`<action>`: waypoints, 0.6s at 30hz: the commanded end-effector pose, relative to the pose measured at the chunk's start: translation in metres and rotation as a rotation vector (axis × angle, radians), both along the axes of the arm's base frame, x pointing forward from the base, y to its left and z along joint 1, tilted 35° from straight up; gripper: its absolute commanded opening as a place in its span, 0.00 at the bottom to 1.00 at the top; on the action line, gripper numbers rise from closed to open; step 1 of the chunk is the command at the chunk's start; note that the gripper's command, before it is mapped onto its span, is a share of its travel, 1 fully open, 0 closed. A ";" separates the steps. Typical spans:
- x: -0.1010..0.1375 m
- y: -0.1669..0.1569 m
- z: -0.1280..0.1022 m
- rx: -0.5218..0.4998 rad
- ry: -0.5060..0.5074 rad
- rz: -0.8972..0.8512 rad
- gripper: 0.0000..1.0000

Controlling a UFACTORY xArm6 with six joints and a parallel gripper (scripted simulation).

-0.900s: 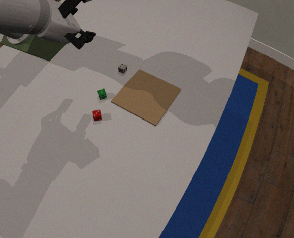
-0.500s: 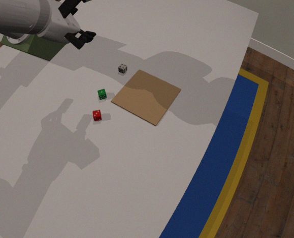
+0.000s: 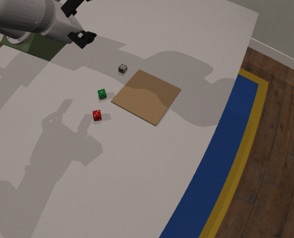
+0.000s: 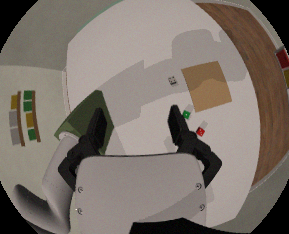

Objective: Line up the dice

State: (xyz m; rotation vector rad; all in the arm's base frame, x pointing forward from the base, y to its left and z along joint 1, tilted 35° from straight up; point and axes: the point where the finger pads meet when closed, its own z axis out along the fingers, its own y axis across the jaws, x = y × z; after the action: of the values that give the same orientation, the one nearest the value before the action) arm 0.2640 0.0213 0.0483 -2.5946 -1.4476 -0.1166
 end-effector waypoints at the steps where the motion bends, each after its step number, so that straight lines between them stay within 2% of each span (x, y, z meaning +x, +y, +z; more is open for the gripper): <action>1: 0.003 -0.007 -0.002 -0.096 0.055 0.081 1.00; 4: 0.004 -0.011 -0.003 -0.136 0.073 0.112 1.00; 5: 0.006 -0.016 -0.004 -0.181 0.090 0.145 1.00; 7: 0.006 -0.016 -0.004 -0.181 0.090 0.145 1.00; 10: 0.012 -0.028 -0.005 -0.282 0.120 0.213 1.00; 11: 0.012 -0.028 -0.005 -0.282 0.120 0.213 1.00; 12: 0.017 -0.035 -0.005 -0.336 0.131 0.247 1.00; 14: 0.017 -0.035 -0.005 -0.336 0.131 0.247 1.00; 15: 0.022 -0.042 -0.005 -0.392 0.139 0.279 1.00; 18: 0.028 -0.049 -0.004 -0.448 0.143 0.310 1.00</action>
State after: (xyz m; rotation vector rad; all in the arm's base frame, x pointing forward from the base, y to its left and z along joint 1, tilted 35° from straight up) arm 0.2836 -0.0180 0.0436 -2.5667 -1.8883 0.3539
